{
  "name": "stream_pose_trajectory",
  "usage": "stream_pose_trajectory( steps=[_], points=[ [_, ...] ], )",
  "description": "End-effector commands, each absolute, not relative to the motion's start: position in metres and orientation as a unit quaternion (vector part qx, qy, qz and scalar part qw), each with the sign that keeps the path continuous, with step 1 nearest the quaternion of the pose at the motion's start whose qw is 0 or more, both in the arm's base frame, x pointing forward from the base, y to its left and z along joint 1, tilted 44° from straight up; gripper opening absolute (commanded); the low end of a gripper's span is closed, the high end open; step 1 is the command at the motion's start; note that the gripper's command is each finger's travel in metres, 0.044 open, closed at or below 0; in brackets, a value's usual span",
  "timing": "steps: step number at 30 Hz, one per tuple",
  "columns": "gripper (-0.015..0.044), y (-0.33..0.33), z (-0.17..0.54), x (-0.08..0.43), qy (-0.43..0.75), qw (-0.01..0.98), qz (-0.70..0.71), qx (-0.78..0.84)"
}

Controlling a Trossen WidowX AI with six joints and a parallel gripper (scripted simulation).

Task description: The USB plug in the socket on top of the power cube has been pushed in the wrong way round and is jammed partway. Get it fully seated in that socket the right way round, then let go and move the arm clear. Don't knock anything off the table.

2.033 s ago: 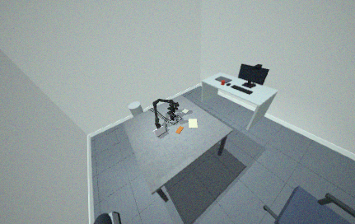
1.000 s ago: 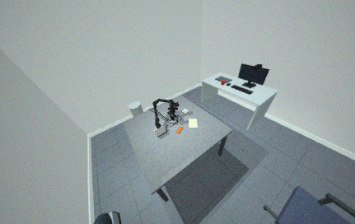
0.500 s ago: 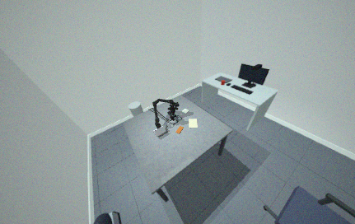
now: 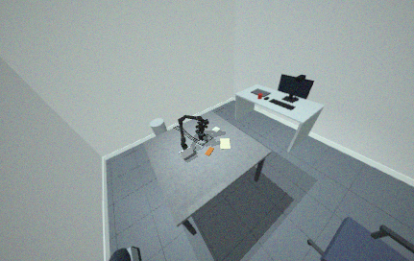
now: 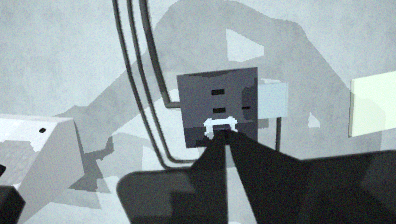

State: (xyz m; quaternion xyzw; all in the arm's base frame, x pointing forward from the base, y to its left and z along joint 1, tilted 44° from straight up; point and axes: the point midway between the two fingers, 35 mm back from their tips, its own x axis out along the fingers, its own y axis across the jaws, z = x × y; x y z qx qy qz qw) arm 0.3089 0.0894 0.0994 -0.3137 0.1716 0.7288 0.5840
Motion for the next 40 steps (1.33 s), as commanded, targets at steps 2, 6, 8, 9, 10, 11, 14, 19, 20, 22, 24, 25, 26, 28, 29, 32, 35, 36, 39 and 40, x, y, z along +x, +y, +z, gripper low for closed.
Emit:
stream_pose_trajectory(
  steps=[2, 6, 8, 9, 10, 11, 14, 19, 20, 22, 24, 25, 26, 28, 29, 32, 35, 36, 39, 40],
  points=[
    [0.0, 0.092, 0.099, 0.308, 0.17, 0.583, 0.731, -0.313],
    [0.0, 0.092, 0.099, 0.308, 0.17, 0.583, 0.731, -0.313],
    [0.0026, 0.089, 0.099, 0.309, 0.172, 0.584, 0.729, -0.314],
    [0.0053, 0.089, 0.099, 0.309, 0.172, 0.584, 0.729, -0.314],
    [0.0079, 0.089, 0.099, 0.309, 0.172, 0.584, 0.729, -0.314],
    [0.0095, 0.089, 0.099, 0.309, 0.172, 0.584, 0.729, -0.314],
    [0.0095, 0.089, 0.099, 0.309, 0.172, 0.584, 0.729, -0.314],
    [0.0095, 0.089, 0.099, 0.309, 0.172, 0.584, 0.729, -0.314],
    [0.0095, 0.089, 0.099, 0.309, 0.172, 0.584, 0.729, -0.314],
    [0.0095, 0.089, 0.099, 0.309, 0.172, 0.584, 0.729, -0.314],
    [0.0095, 0.089, 0.099, 0.309, 0.172, 0.584, 0.729, -0.314],
    [0.0095, 0.089, 0.099, 0.309, 0.172, 0.584, 0.729, -0.314],
    [0.0095, 0.089, 0.099, 0.309, 0.172, 0.584, 0.729, -0.314],
    [0.0095, 0.089, 0.099, 0.309, 0.172, 0.584, 0.729, -0.314],
    [0.0095, 0.089, 0.1, 0.309, 0.171, 0.584, 0.729, -0.314],
    [0.0095, 0.087, 0.102, 0.309, 0.171, 0.584, 0.729, -0.314],
    [0.0095, 0.085, 0.104, 0.31, 0.171, 0.584, 0.729, -0.314],
    [0.0095, 0.085, 0.105, 0.31, 0.171, 0.584, 0.729, -0.314],
    [0.0095, 0.083, 0.107, 0.31, 0.171, 0.584, 0.729, -0.314],
    [0.0095, 0.082, 0.107, 0.31, 0.171, 0.584, 0.729, -0.314]
  ],
)
